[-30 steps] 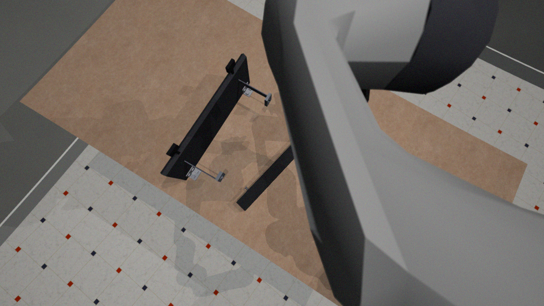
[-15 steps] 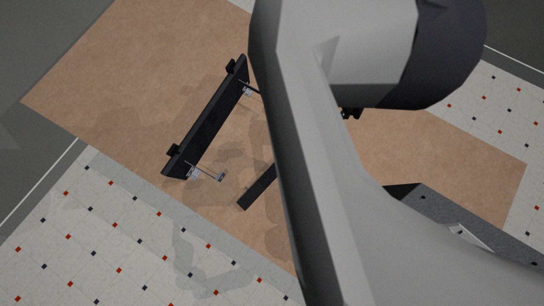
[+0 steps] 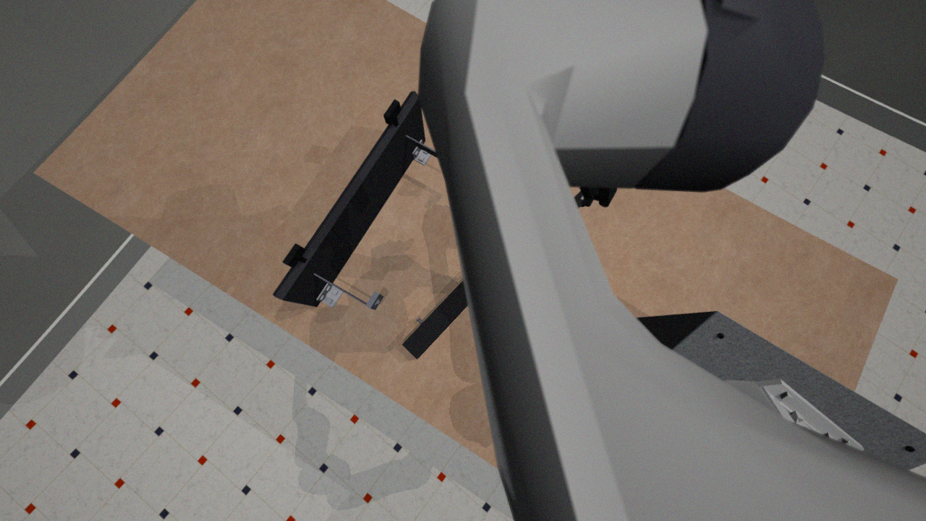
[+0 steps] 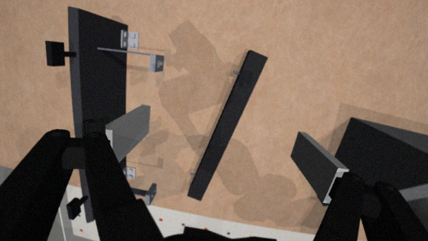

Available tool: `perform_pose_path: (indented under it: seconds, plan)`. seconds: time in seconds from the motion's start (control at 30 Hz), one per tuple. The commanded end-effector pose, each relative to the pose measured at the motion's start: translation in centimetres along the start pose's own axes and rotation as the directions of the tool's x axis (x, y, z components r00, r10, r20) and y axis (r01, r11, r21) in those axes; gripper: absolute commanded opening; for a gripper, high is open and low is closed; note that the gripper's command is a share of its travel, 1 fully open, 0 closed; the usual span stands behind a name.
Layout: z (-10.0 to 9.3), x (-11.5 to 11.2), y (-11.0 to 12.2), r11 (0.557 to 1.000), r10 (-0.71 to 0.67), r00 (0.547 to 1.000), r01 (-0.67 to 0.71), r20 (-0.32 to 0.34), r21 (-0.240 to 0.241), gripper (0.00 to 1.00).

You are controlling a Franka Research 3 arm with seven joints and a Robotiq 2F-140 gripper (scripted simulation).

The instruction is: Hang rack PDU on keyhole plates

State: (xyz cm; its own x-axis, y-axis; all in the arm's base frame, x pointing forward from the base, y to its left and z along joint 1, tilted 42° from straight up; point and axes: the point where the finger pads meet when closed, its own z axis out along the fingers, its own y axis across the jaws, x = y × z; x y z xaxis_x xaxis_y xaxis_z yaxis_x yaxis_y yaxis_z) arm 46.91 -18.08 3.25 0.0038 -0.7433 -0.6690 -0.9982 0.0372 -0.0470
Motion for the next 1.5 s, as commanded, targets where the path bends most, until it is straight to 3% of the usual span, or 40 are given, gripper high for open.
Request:
perform_pose_path:
  seconds: [0.0, 0.63, 0.67, 1.33, 1.37, 1.47]
  plan:
    - [0.1, -2.5, 0.0, 0.998, 0.054, 0.999, -0.054, 0.002, -0.008, 1.0]
    - [0.1, -2.5, 0.0, 0.998, 0.054, 0.999, -0.054, 0.002, -0.008, 1.0]
    - [0.2, -4.5, 0.1, 0.996, 0.091, 0.996, -0.091, 0.0, -0.015, 1.0]
    - [0.2, -4.5, 0.1, 0.996, 0.091, 0.996, -0.091, 0.0, -0.015, 1.0]
    - [0.3, -6.2, 0.3, 0.992, 0.123, 0.992, -0.123, -0.003, -0.021, 1.0]
    - [0.3, -6.2, 0.3, 0.992, 0.123, 0.992, -0.123, -0.003, -0.021, 1.0]
